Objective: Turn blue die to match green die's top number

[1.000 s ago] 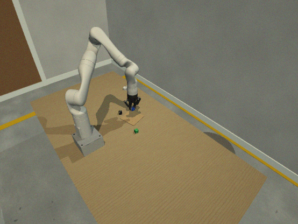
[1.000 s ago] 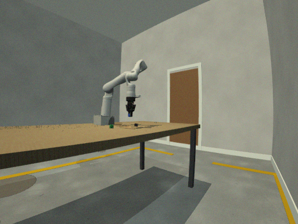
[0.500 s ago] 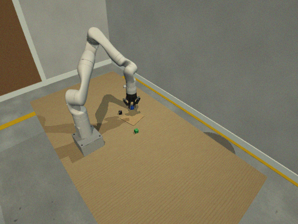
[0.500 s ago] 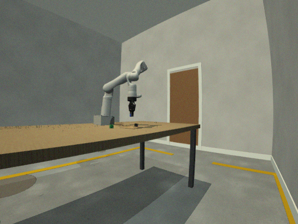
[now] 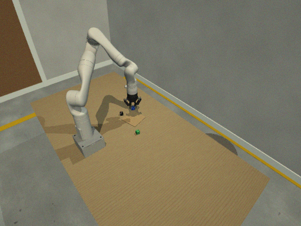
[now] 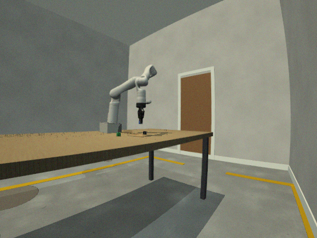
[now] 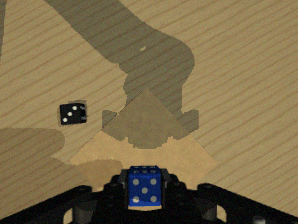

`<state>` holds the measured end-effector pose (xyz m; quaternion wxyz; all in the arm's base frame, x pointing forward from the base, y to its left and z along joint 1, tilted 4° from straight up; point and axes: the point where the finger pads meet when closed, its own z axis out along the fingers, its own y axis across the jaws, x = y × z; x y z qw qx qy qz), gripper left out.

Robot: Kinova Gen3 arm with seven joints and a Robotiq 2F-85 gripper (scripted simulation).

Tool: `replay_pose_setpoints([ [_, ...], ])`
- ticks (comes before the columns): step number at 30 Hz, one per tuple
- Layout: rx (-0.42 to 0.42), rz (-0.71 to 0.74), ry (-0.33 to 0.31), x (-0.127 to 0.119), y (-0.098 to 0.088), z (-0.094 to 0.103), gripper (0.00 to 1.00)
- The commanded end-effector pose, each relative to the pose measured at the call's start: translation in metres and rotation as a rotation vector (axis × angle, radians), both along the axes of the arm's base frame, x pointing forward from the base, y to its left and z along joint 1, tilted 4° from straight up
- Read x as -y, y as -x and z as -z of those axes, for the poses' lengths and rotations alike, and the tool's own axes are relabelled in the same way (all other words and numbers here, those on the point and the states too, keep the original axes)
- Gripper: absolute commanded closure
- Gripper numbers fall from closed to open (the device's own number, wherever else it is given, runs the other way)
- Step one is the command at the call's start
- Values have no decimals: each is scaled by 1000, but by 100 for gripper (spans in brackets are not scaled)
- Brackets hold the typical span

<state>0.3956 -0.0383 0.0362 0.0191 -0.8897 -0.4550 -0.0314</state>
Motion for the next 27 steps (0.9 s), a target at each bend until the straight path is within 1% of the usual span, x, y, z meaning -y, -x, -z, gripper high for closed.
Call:
replay_pose_setpoints([
  [1, 1, 1, 0, -1, 0, -1, 79],
  [15, 7, 3, -10, -1, 0, 0, 79],
  [20, 26, 3, -42, -1, 0, 0, 79],
  [25, 68, 3, -96, -1, 0, 0, 79],
  [27, 68, 3, -96, -1, 0, 0, 79],
])
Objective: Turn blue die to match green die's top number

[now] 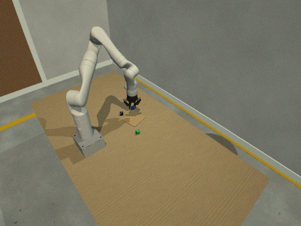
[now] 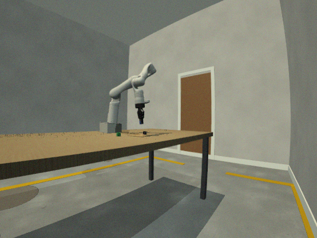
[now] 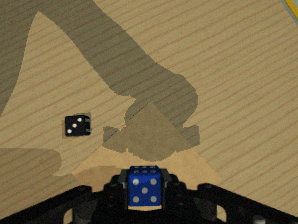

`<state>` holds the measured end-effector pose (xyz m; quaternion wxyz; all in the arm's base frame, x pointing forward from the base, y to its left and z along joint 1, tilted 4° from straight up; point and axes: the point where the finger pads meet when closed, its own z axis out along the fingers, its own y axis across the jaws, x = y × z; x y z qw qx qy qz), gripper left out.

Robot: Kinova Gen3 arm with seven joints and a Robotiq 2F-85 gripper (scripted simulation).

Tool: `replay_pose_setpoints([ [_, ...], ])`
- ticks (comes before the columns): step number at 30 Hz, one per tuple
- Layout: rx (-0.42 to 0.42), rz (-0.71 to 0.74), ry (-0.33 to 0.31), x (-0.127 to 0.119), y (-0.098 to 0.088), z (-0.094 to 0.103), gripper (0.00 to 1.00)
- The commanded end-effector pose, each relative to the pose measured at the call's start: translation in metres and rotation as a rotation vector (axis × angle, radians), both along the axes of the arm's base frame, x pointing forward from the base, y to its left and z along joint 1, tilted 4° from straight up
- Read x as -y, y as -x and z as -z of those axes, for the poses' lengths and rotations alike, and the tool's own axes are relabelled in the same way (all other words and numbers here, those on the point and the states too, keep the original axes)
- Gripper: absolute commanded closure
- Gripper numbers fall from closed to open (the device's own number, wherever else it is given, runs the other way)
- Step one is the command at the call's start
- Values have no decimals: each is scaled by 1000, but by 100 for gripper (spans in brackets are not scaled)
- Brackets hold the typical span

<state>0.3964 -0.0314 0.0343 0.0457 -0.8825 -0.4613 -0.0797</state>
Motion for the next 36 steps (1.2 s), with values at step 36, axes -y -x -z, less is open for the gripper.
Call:
replay_pose_setpoints([
  [36, 517, 23, -728, 10, 4, 2, 79],
])
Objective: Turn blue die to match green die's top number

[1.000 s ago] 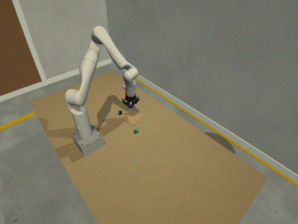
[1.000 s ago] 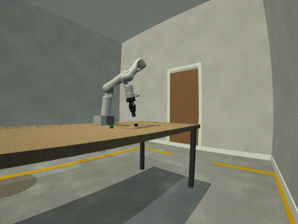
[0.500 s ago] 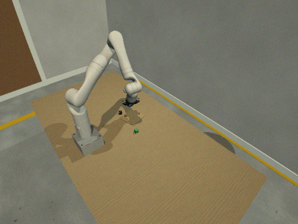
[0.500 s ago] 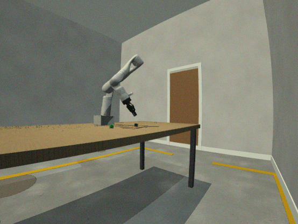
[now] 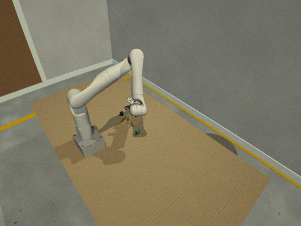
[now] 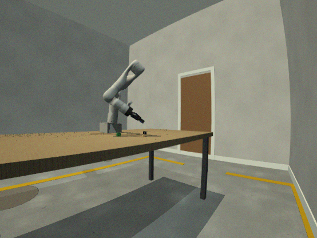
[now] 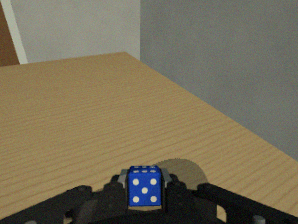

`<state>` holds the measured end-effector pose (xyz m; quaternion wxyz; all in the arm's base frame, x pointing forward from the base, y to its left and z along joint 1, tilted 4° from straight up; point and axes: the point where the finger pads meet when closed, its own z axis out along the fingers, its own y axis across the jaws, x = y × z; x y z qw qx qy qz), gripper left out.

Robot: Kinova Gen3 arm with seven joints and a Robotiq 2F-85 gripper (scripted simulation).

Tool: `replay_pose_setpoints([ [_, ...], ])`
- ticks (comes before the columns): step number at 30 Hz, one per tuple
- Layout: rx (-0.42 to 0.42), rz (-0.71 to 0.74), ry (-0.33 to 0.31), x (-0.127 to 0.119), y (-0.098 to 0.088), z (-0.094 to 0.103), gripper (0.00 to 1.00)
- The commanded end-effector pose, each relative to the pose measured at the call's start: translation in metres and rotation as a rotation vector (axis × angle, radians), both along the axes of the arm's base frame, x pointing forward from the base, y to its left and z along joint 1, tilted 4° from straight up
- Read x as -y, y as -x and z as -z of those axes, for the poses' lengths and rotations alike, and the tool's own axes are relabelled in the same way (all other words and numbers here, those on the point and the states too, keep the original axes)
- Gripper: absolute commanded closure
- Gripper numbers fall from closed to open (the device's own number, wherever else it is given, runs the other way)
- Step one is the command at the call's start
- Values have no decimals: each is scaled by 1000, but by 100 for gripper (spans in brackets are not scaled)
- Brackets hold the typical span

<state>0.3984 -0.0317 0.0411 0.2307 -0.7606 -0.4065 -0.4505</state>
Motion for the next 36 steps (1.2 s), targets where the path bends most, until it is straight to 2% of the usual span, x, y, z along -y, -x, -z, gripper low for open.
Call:
replay_pose_setpoints([
  [1, 2, 27, -39, 10, 6, 9, 79],
  [7, 36, 29, -85, 11, 6, 9, 79],
  [20, 38, 29, -89, 11, 6, 13, 79],
  [30, 38, 29, -89, 9, 5, 40, 79],
  [32, 38, 29, -89, 9, 5, 40, 79],
  [36, 38, 29, -89, 8, 4, 55, 79],
])
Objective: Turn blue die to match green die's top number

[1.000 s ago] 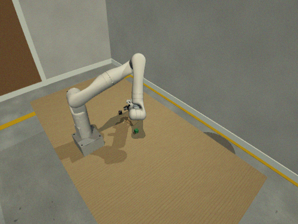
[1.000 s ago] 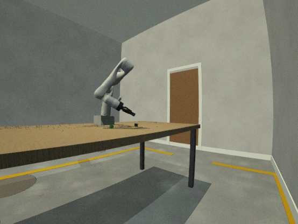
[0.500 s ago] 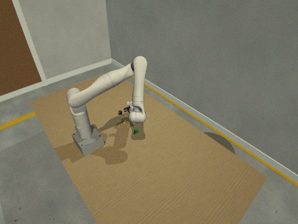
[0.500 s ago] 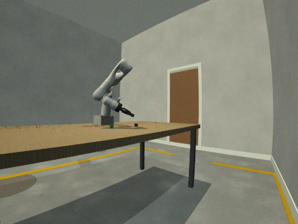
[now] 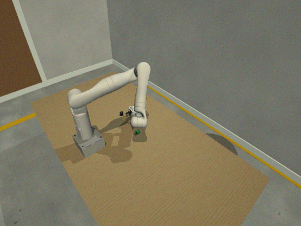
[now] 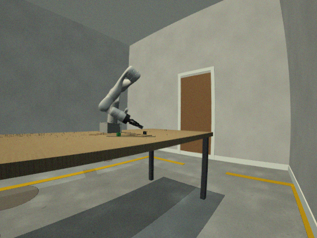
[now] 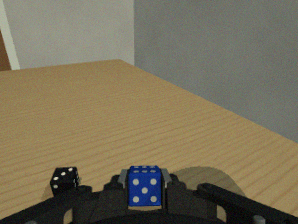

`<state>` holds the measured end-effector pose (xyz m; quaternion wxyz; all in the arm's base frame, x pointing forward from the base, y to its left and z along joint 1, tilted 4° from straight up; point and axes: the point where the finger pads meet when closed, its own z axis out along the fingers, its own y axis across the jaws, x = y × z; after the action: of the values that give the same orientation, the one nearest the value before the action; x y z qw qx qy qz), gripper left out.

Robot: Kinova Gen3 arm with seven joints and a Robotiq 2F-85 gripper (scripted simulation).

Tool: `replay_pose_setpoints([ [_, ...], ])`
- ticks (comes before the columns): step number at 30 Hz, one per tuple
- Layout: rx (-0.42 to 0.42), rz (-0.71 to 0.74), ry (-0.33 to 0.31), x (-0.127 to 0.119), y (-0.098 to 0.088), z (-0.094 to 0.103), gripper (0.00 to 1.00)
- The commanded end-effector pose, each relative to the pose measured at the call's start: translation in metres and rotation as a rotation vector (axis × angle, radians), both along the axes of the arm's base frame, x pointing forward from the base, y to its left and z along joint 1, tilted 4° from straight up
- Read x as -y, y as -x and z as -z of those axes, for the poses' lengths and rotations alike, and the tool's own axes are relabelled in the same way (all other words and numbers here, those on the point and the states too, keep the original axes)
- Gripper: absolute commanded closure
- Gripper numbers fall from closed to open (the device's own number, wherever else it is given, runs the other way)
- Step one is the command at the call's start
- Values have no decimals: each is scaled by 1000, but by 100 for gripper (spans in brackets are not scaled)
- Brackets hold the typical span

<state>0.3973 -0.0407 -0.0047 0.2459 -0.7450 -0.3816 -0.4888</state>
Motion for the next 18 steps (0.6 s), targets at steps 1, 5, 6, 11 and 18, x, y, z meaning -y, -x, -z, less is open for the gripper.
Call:
replay_pose_setpoints([
  [1, -10, 0, -5, -1, 3, 12, 79],
  [5, -10, 0, -5, -2, 2, 24, 79],
  [6, -10, 0, -5, -2, 2, 27, 79],
  [11, -10, 0, -5, -2, 2, 33, 79],
  [18, -10, 0, -5, -2, 2, 34, 79],
])
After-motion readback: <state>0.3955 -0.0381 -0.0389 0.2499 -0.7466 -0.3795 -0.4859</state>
